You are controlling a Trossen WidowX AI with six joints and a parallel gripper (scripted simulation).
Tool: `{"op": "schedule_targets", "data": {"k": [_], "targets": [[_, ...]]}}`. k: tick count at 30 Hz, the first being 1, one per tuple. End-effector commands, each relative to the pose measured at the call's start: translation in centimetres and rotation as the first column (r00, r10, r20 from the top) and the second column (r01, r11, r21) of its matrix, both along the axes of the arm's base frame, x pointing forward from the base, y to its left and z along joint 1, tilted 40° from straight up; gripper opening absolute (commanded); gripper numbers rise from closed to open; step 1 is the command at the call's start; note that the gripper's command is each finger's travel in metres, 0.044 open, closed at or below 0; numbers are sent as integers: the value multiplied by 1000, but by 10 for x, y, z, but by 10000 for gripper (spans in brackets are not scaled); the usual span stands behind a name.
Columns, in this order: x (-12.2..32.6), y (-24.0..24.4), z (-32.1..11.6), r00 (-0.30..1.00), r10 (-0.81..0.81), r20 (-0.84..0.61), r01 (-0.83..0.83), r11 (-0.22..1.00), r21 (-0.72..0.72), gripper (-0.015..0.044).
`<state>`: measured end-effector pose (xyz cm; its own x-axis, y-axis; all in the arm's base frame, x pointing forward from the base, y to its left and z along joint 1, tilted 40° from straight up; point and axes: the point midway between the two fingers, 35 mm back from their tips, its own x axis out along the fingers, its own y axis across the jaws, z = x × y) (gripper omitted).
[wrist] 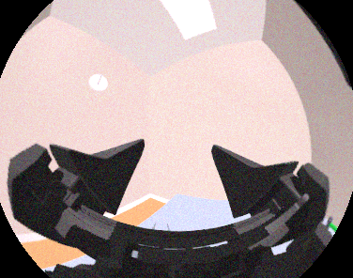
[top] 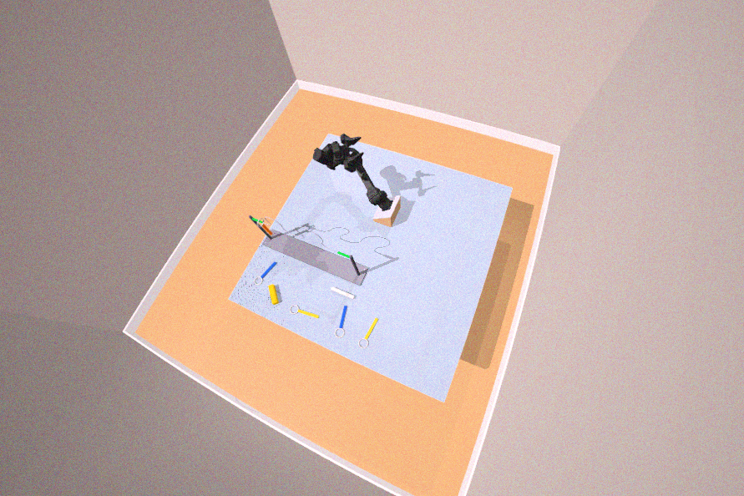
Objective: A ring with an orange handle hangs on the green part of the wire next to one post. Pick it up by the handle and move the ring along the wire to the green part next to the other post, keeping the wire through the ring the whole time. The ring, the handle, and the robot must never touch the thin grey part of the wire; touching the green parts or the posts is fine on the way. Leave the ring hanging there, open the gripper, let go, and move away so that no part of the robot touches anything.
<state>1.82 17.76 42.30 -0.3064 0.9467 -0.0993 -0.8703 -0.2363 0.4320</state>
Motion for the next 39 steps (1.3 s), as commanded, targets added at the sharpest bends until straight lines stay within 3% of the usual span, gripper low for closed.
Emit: {"op": "schedule_targets", "data": {"k": [1, 9, 23, 31, 39], "targets": [[1, 0, 0, 1000, -3, 2, 3, 1000, 0, 374], [65, 4, 7, 971, -207, 121, 204, 978, 30, 164], [215, -57, 19, 690, -608, 392, 622, 775, 109, 160], [283, -135, 21, 429, -730, 533, 797, 583, 157, 160], [323, -238, 21, 144, -742, 654, 911, 357, 205, 160]]}}
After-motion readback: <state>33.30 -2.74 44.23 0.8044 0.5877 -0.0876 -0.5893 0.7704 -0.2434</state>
